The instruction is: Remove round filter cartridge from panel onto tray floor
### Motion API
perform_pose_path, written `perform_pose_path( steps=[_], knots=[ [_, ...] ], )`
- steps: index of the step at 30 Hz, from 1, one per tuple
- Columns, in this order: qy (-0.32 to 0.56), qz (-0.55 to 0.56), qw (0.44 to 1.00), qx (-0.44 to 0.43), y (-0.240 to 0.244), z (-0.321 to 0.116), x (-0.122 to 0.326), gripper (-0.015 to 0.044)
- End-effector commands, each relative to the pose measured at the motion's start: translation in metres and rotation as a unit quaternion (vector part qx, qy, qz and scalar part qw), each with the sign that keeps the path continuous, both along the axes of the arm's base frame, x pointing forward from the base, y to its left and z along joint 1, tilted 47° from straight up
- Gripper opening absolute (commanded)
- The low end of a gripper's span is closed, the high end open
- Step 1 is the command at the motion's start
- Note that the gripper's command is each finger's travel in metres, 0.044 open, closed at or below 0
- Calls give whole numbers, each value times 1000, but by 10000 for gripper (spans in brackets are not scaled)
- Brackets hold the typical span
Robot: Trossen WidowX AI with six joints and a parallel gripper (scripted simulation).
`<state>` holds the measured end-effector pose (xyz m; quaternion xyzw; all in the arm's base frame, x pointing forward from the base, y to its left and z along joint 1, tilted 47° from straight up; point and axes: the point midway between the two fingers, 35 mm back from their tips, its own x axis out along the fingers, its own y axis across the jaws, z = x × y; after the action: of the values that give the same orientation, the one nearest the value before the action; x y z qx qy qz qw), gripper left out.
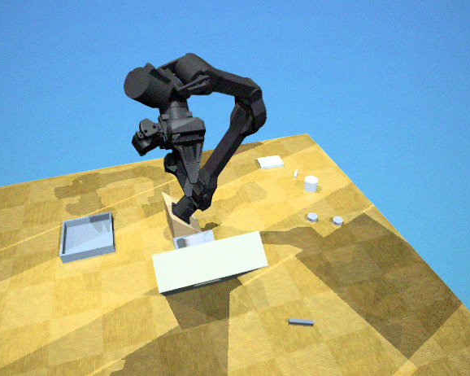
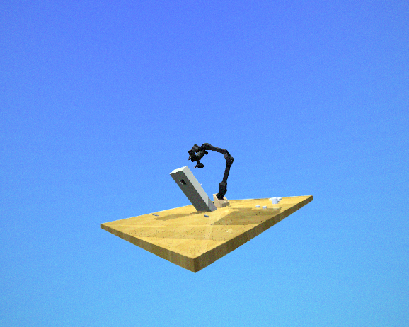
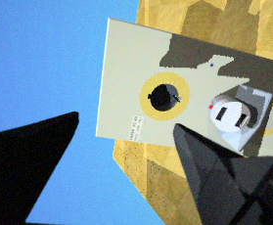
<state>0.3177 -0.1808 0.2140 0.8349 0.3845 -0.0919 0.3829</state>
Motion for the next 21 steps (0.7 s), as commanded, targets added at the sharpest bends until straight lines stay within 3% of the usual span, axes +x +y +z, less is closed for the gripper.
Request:
perform_pose_path(
  steps=[1, 2, 6, 12, 17, 21],
  knots=[
    [-28, 55, 996, -59, 6, -9, -4, 335],
    [-44, 81, 992, -87, 10, -14, -7, 309],
    [-115, 190, 956, -189, 25, -32, -17, 305],
    [-232, 354, 852, -308, 49, -56, -36, 305],
    [-336, 472, 727, -368, 69, -73, -55, 305],
    [-350, 486, 708, -374, 71, -75, -57, 305]
  ],
)
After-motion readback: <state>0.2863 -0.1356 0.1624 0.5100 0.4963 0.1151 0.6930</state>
